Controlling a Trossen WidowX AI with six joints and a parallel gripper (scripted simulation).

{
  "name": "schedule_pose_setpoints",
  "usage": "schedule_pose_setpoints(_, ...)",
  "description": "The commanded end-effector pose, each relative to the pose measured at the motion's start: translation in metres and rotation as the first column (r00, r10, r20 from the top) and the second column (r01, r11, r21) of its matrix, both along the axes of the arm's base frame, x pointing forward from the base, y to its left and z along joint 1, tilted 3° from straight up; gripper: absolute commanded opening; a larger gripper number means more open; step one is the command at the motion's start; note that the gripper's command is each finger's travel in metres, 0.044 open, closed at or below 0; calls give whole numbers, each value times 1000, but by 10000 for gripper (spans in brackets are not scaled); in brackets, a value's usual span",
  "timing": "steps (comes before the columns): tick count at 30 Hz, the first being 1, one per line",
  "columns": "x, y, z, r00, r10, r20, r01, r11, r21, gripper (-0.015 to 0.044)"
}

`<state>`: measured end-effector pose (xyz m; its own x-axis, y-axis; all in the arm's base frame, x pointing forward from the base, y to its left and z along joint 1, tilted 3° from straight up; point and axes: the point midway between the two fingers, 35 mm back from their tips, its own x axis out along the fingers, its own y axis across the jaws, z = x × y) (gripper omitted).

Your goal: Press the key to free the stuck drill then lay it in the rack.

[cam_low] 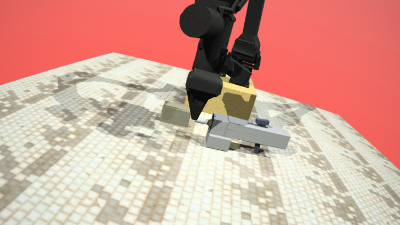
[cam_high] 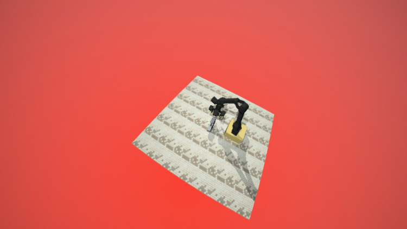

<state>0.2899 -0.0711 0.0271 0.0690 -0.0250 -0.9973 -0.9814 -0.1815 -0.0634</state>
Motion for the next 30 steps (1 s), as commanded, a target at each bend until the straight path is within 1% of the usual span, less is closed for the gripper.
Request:
schedule_pose_setpoints(1,0,-1,-2,1000,30,1,-30,1000,3,440)
schedule_pose_setpoints(12,0,-1,-5,1000,30,1,-30,1000,3,440)
schedule_pose_setpoints(30,1,6,-33,1000,30,0,-30,1000,4,440)
